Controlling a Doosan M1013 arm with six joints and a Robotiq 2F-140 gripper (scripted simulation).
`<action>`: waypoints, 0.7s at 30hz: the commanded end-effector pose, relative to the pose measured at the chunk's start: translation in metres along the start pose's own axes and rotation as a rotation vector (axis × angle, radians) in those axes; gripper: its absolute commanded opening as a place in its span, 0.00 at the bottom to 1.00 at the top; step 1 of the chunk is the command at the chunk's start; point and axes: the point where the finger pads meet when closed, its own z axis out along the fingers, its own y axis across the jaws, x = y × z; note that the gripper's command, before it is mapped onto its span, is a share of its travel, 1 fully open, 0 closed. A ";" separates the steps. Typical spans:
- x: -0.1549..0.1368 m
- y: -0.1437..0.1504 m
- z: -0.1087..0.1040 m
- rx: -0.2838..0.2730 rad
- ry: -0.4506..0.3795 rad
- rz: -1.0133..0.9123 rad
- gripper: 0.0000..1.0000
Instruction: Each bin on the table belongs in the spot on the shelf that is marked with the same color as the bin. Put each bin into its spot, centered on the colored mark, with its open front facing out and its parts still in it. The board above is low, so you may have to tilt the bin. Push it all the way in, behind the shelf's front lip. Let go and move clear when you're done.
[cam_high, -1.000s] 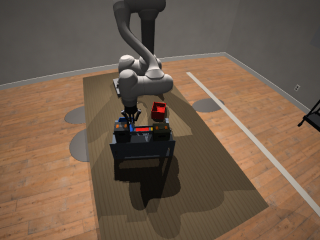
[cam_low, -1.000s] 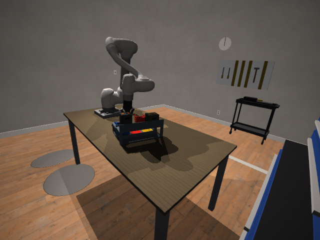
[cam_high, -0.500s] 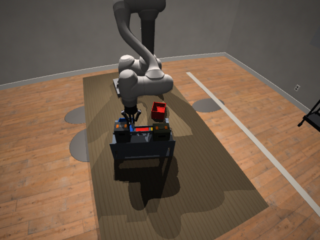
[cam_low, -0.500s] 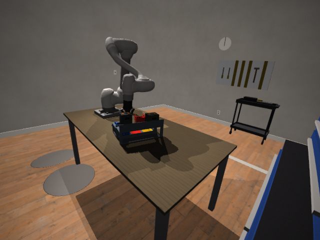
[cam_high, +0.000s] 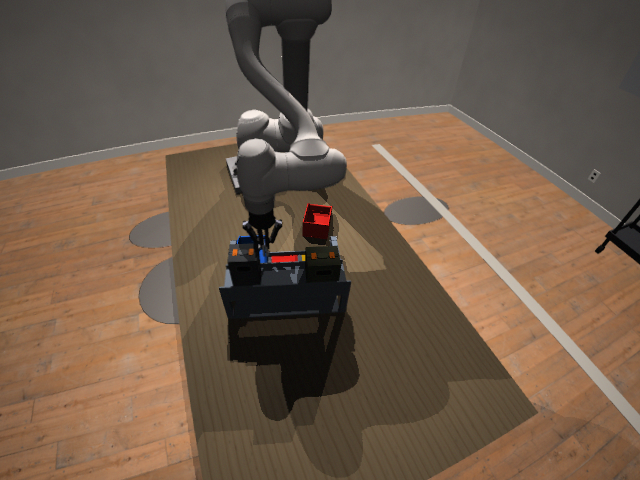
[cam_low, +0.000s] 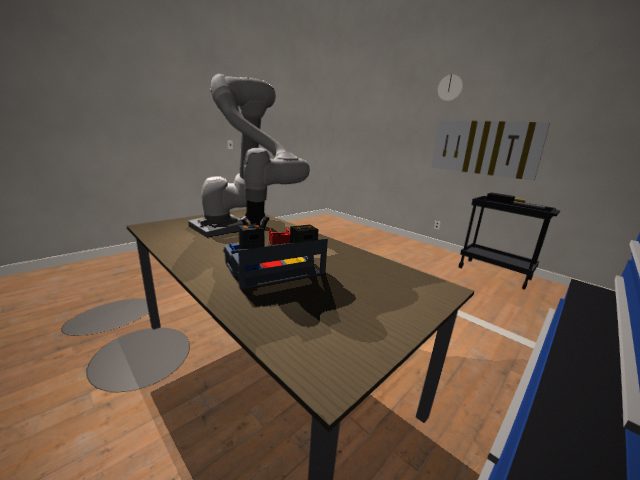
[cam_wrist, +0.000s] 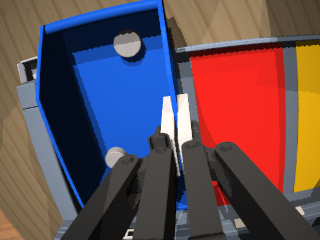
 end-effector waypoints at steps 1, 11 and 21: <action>0.000 0.000 0.000 0.000 0.000 0.000 0.10; 0.000 0.000 0.000 0.000 -0.005 0.000 0.10; 0.001 0.000 0.002 0.000 -0.023 0.000 0.10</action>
